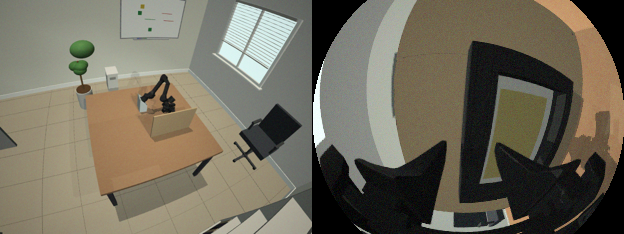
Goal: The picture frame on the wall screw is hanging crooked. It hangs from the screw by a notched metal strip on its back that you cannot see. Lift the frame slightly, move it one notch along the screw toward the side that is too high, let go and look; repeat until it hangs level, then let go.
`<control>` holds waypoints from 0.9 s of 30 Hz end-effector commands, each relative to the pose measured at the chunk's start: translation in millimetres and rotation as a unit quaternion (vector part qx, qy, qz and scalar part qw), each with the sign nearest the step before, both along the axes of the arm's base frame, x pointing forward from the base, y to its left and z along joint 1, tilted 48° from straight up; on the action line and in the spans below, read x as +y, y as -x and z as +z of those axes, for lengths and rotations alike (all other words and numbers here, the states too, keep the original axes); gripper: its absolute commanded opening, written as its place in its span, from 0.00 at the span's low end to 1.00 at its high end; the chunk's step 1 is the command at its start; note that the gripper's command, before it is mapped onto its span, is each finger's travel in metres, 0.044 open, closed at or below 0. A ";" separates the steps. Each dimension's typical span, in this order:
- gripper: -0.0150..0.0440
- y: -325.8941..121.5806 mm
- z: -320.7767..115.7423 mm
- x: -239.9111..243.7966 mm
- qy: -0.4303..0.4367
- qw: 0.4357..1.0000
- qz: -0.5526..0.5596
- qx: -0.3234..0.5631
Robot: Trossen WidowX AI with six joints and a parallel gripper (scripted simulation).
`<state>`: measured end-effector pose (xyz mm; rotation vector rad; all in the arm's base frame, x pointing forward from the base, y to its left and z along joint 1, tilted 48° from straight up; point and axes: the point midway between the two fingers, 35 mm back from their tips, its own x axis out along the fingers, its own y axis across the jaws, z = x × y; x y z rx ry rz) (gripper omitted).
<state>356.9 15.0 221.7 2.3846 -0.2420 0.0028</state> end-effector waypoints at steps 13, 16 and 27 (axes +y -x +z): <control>0.69 87.5 -4.7 18.9 -0.081 0.997 0.004 -0.015; 0.69 97.7 -8.7 19.0 -0.092 0.996 0.004 -0.017; 0.69 120.5 24.0 -20.3 -0.089 0.996 0.004 -0.017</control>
